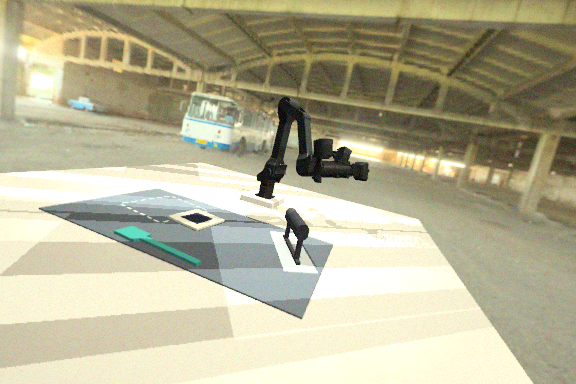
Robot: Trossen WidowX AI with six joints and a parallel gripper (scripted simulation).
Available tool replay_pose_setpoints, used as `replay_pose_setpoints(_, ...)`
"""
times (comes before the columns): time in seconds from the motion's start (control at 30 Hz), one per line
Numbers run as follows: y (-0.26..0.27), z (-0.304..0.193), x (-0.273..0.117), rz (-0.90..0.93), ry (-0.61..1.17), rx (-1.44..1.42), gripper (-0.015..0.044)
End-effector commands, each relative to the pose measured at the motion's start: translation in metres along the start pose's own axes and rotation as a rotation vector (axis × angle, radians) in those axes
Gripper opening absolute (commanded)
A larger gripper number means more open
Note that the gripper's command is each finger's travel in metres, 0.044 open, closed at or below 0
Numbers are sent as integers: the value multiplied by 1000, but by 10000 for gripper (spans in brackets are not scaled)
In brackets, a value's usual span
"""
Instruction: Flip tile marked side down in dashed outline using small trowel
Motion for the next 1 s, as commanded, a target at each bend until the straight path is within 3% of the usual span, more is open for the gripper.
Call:
replay_pose_setpoints(0.0, -16, -6, 1, -48, 37, 36, 231)
replay_pose_setpoints(0.07, -30, -12, 1, -90, 75, 76, 270)
replay_pose_setpoints(0.53, -116, -50, -16, -375, 351, 345, 270)
replay_pose_setpoints(0.97, -175, -73, -62, -623, 618, 590, 270)
Point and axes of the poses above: the point midway between the two fingers, 35 mm back from their tips, its own x axis out along the fingers, its own y axis across the jaws, z = x × y, the point moved 9 cm from there along -x, back along the fingers, and after that the axes turned 15 degrees about -x, right-handed, at the moved point
